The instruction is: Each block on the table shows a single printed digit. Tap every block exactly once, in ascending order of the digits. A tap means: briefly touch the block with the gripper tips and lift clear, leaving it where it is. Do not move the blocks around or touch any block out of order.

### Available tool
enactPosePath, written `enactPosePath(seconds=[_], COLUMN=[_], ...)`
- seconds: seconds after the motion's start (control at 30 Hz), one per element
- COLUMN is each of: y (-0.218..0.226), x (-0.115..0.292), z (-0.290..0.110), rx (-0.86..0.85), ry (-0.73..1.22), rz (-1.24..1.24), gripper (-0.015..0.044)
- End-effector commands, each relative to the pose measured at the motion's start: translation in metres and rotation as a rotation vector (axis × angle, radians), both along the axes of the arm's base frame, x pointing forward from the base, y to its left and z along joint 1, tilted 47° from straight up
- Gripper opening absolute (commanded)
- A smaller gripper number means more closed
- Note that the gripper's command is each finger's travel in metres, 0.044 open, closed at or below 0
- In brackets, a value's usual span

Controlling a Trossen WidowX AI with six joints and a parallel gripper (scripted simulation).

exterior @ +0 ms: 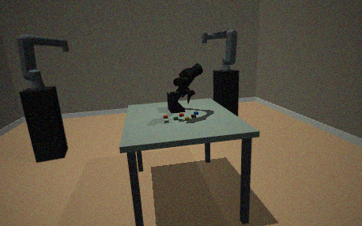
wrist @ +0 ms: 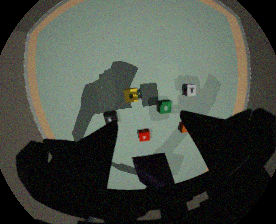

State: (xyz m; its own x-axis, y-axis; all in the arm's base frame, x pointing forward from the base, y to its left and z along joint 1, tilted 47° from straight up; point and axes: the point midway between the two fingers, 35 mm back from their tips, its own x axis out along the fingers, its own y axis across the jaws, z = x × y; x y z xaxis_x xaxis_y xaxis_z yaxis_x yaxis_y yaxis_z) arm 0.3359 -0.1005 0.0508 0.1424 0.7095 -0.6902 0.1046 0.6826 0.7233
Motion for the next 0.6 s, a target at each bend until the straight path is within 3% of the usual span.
enactPosePath(seconds=[0.0,0.57], y=[-0.0327,-0.0347], x=[-0.0401,-0.0432], z=[-0.045,-0.048], rx=[0.008,0.009], ry=[0.027,0.027], rz=[-0.011,-0.01], gripper=[0.04,0.04])
